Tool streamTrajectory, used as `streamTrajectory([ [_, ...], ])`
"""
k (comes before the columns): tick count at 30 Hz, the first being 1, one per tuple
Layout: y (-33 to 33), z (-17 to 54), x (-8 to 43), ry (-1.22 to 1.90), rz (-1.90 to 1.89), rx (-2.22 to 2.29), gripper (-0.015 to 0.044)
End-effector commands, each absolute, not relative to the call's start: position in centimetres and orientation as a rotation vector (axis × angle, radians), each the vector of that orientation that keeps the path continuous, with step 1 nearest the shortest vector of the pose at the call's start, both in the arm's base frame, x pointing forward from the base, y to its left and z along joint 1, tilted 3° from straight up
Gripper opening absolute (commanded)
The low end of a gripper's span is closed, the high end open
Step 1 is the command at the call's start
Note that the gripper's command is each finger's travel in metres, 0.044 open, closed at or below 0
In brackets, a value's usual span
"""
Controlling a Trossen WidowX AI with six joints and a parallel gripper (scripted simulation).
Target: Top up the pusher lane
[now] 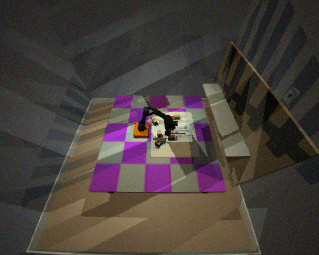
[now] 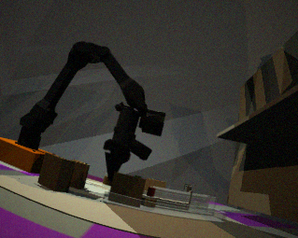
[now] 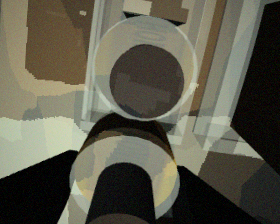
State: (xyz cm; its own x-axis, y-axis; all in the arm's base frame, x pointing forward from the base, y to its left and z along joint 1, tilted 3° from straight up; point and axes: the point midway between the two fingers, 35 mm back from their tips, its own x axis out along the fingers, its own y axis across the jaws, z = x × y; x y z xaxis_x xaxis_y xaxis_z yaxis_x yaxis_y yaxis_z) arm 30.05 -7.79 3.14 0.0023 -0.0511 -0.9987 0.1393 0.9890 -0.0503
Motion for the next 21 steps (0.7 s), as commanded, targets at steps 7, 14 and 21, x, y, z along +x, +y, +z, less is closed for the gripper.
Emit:
streamTrajectory([
  [7, -8.03, 3.54, 31.30, 1.532, -0.155, 0.068, 0.0000],
  [14, -8.06, 3.59, 31.55, 1.531, -0.155, 0.068, 0.0000],
  [21, -8.09, 3.64, 31.80, 1.531, -0.155, 0.068, 0.0000],
])
